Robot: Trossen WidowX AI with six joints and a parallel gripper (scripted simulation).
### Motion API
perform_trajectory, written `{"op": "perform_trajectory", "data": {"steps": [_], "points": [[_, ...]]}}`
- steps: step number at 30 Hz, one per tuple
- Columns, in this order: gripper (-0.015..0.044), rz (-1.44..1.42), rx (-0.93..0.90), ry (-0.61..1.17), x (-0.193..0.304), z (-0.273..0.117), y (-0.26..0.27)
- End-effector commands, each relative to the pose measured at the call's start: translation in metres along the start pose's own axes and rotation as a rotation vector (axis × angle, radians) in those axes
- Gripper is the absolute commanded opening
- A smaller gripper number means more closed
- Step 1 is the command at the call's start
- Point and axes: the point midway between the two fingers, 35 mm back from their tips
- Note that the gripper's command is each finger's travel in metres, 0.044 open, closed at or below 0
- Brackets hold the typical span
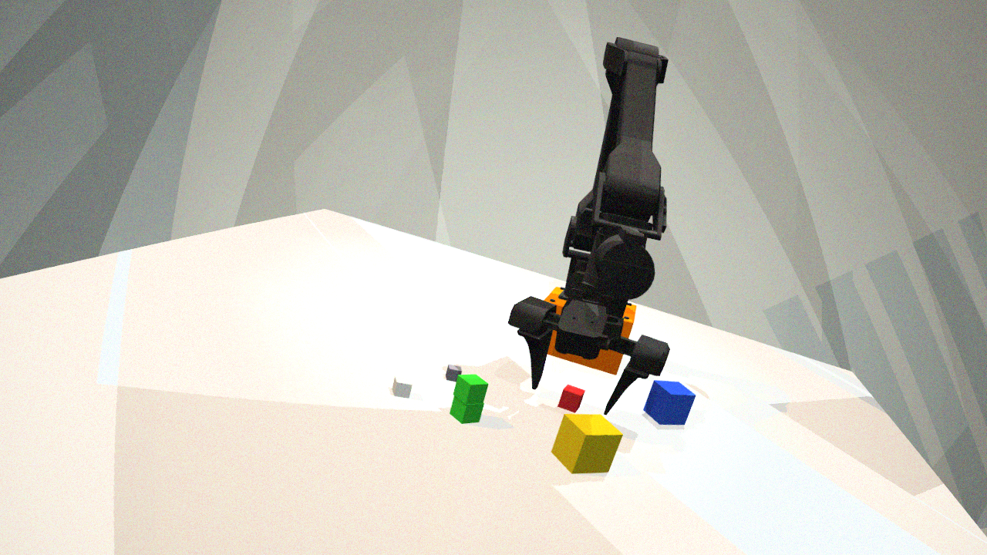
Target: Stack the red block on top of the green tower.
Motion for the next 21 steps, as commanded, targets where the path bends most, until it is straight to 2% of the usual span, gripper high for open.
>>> {"op": "perform_trajectory", "data": {"steps": [1,7,20,21], "points": [[0.0440,-0.004,-0.003,0.000,0.0001,0.0007,0.0004],[0.0440,-0.004,-0.003,0.000,0.0000,0.0004,0.0004],[0.0099,-0.004,-0.003,0.000,0.0000,0.0004,0.0004],[0.0092,-0.004,-0.003,0.000,0.0000,0.0004,0.0004]]}}
Point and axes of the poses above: the point midway between the two fingers, 35 mm back from their tips, its own z axis out along the fingers, its own y axis across the jaws, x = y × z, and after that the axes turned 5 degrees about -z, right-handed
